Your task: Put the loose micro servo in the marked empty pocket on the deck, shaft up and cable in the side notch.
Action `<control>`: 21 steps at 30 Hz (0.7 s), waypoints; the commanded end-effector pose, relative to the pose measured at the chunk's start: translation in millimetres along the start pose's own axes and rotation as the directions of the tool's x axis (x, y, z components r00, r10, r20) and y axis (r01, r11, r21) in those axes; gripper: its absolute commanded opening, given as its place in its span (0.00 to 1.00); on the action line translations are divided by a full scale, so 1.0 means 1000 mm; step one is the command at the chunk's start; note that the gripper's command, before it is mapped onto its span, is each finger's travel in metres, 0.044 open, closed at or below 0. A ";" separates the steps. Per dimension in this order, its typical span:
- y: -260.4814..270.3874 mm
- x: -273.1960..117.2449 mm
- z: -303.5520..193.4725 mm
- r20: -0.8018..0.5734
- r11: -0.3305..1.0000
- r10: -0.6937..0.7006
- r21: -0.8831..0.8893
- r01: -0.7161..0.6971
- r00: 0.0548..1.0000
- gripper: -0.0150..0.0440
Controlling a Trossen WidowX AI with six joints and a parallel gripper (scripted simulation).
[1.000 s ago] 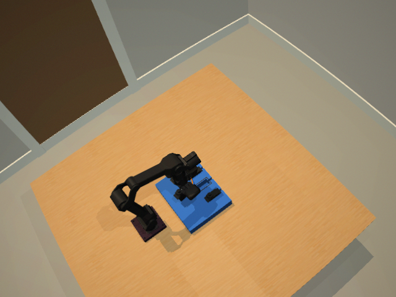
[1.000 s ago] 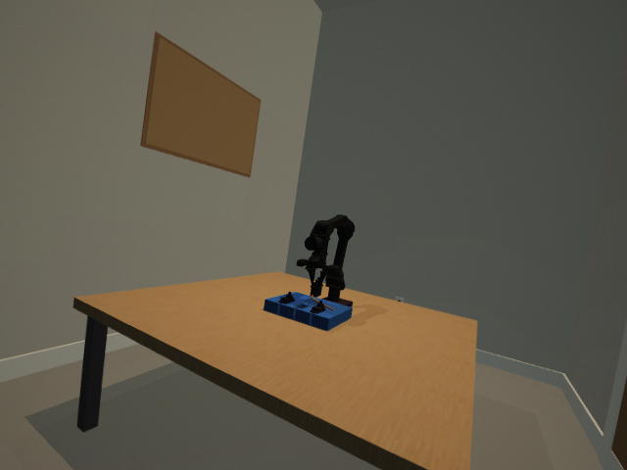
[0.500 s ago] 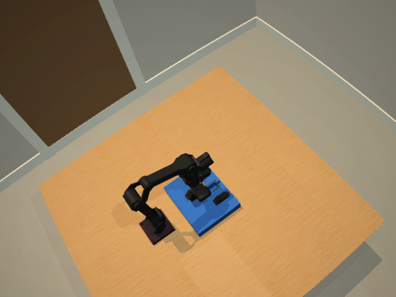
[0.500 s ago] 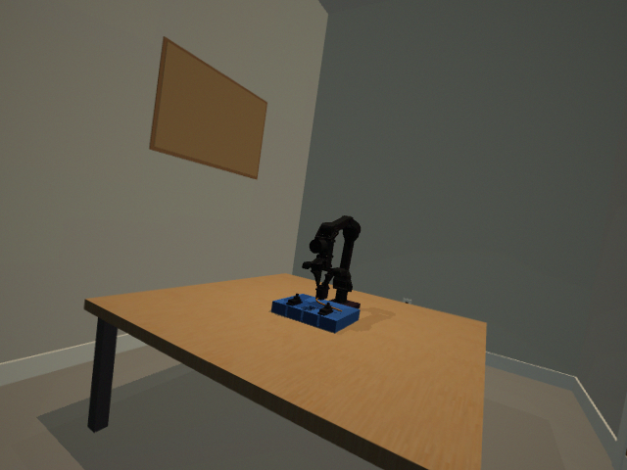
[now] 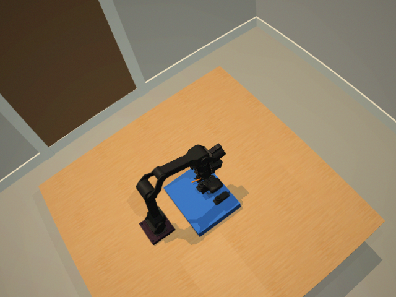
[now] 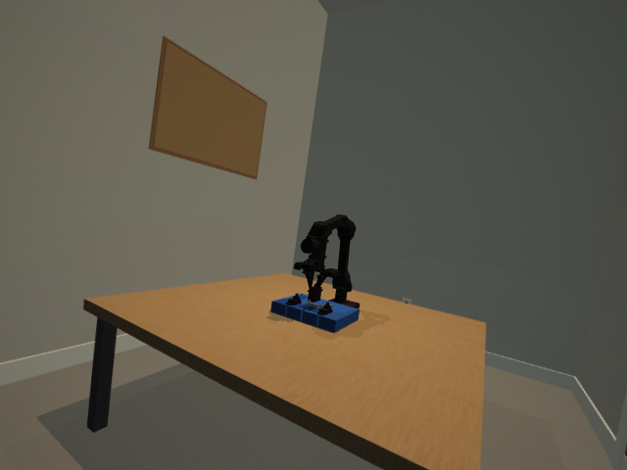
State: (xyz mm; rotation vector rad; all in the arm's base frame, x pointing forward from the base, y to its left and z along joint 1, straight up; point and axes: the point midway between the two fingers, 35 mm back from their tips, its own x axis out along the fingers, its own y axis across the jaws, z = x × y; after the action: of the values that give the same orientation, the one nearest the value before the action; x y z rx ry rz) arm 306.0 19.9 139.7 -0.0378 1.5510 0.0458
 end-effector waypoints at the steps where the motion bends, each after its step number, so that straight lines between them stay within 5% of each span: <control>1: -0.001 -0.003 0.016 0.012 1.000 -0.004 0.002 0.004 1.000 0.25; 21: -0.001 0.014 0.031 0.013 1.000 -0.004 0.002 0.004 1.000 0.25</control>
State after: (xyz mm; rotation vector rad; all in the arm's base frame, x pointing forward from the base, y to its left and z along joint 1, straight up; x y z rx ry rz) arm 336.8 21.5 130.9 -0.0367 1.5381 0.0454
